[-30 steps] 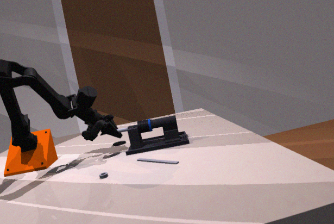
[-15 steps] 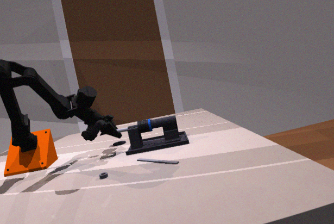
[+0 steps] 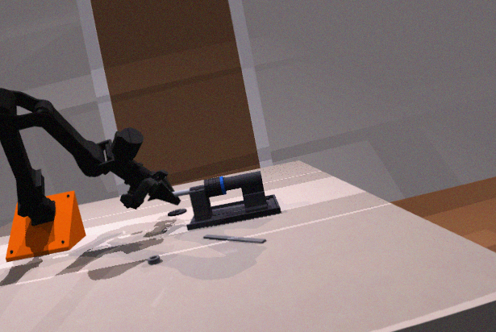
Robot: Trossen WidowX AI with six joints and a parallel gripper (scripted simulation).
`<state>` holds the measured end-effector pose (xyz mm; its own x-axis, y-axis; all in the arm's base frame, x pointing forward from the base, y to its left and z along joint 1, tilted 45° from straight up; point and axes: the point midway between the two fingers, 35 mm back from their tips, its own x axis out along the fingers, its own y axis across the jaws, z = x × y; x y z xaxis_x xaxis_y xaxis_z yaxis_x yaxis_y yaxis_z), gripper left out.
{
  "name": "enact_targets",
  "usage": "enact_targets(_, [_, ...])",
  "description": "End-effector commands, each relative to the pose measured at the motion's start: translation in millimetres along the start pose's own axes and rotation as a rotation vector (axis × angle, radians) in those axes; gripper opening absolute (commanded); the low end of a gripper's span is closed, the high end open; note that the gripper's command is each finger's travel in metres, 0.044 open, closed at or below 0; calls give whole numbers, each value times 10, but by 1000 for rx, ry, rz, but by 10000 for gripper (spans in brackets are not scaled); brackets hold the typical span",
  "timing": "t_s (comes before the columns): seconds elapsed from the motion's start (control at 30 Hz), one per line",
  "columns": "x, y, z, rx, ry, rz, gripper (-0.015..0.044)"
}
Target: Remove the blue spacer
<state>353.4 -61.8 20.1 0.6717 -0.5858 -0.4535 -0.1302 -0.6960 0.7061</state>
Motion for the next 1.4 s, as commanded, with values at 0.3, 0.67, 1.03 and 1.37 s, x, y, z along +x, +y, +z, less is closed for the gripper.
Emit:
enact_targets(0.3, [-19, -5, 31, 2, -3, -1, 0])
enact_targets(0.67, [-27, -5, 39, 2, -3, -1, 0])
enact_targets(1.03, [-35, -5, 47, 2, -3, -1, 0])
enact_targets(1.37, [-42, -5, 54, 2, -3, -1, 0])
